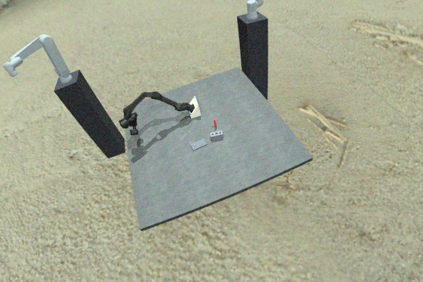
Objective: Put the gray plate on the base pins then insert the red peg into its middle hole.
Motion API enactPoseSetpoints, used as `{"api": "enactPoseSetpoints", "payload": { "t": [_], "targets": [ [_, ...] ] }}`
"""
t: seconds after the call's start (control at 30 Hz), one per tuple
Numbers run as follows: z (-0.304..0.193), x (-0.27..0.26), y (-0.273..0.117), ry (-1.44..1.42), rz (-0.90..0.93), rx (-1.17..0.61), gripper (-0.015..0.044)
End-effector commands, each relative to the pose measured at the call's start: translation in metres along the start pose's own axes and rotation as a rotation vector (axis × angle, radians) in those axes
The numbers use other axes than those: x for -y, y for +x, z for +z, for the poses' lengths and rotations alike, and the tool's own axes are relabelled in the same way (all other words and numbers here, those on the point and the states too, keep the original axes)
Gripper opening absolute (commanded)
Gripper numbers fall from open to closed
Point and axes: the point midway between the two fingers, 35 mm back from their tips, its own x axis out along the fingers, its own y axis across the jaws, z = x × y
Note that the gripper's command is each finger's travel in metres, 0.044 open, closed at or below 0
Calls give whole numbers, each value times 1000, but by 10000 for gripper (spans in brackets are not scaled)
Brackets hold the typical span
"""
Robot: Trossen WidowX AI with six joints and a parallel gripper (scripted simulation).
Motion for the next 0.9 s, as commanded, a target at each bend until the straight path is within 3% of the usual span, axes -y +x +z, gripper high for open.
{"api": "enactPoseSetpoints", "payload": {
  "t": [0.0, 0.4, 0.87],
  "targets": [
    [-30, -69, -8, -260, 150, -57, 440],
    [-118, -188, -54, -801, 408, -96, 440],
    [-294, -272, -157, -1641, 616, -2, 440]
  ]
}}
